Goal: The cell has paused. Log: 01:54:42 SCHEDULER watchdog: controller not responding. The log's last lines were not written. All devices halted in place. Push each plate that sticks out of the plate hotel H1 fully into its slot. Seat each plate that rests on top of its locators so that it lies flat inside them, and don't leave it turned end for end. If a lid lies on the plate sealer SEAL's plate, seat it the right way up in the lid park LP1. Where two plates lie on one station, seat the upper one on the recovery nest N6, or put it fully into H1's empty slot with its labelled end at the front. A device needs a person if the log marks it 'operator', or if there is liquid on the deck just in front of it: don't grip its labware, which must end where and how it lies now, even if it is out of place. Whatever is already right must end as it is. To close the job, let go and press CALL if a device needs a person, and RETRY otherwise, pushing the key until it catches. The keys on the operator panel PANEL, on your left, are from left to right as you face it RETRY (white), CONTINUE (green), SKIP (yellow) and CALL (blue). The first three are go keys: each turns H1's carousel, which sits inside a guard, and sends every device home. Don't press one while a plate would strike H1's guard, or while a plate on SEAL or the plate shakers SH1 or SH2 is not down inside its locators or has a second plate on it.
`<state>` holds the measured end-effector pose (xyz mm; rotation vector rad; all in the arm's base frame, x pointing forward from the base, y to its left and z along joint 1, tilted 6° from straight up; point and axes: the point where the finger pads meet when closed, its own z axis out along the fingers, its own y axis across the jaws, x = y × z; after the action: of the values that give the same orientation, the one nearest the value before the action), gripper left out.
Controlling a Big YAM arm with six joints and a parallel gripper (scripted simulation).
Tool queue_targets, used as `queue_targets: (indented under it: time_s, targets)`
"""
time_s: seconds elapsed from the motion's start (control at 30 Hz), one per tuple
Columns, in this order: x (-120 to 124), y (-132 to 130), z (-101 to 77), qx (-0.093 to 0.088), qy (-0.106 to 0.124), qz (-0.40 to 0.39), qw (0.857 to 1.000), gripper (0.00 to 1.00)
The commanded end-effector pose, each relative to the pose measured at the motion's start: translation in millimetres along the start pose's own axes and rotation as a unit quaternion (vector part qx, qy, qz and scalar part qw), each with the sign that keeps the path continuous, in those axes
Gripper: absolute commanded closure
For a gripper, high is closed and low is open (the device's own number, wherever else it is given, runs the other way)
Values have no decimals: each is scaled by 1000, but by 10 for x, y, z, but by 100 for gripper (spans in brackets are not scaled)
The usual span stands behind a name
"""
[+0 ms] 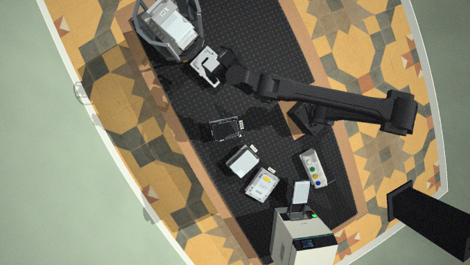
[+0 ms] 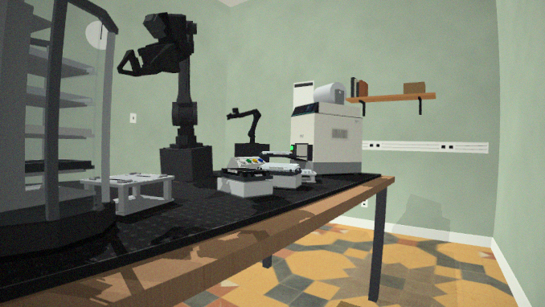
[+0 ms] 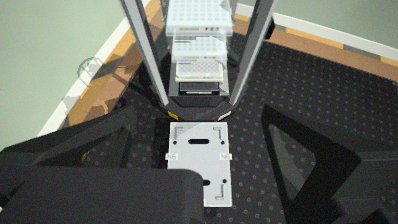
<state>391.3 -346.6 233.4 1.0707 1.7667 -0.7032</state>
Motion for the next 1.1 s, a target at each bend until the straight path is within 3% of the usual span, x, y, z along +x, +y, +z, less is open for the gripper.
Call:
queue_targets:
  time_s: [0.0, 0.47, 0.53, 0.9, 0.97, 1.0, 1.07]
  targets:
    - [-506, 52, -49, -7, -45, 23, 999, 0]
    - [-506, 52, -49, -7, -45, 23, 999, 0]
    - [0, -20, 75, 2, -8, 3, 1000, 0]
    - [259, -16, 220, 1, -8, 2, 1000, 0]
    - [259, -16, 220, 1, -8, 2, 1000, 0]
    - [63, 11, 136, -5, -28, 12, 1000, 0]
    - [330, -7, 257, 1, -8, 1, 1000, 0]
